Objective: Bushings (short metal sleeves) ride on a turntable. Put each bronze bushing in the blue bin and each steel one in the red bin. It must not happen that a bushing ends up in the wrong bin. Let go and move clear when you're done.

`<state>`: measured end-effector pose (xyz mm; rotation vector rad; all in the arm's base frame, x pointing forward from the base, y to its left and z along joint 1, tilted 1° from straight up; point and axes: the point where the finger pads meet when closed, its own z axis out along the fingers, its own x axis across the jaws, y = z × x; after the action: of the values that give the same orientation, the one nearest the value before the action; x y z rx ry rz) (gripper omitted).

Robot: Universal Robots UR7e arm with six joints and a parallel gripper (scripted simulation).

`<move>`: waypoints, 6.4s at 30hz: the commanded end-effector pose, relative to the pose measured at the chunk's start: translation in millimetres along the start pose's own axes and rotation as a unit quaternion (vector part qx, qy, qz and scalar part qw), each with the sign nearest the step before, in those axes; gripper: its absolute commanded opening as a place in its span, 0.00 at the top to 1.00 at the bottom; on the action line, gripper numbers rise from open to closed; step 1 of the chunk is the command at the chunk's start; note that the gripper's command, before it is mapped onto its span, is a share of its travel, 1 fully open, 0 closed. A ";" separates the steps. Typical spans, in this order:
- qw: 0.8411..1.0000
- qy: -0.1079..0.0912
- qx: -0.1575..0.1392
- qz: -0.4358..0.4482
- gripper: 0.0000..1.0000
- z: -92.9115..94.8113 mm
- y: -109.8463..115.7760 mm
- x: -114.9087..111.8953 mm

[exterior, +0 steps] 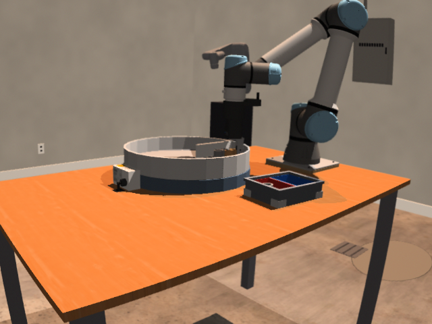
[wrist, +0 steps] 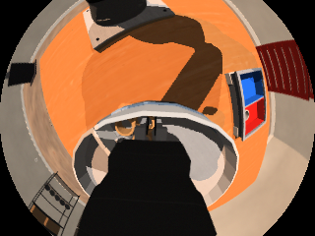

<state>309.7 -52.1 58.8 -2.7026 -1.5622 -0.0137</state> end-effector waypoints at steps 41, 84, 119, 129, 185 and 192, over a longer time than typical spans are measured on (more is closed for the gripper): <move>1.000 0.000 -0.001 0.000 1.00 -12.7 0.4 0.0; 1.000 0.000 -0.001 0.000 1.00 -24.7 0.4 0.0; 1.000 0.000 -0.001 0.000 1.00 -96.7 0.3 0.0; 1.000 0.000 -0.001 -0.021 1.00 -96.5 -11.9 28.1; 0.985 0.000 -0.001 -0.174 1.00 -96.8 -101.3 234.2; 0.985 0.000 -0.001 -0.174 1.00 -81.8 -101.3 234.3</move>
<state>338.5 199.4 153.8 -2.3917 -2.0089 -0.0188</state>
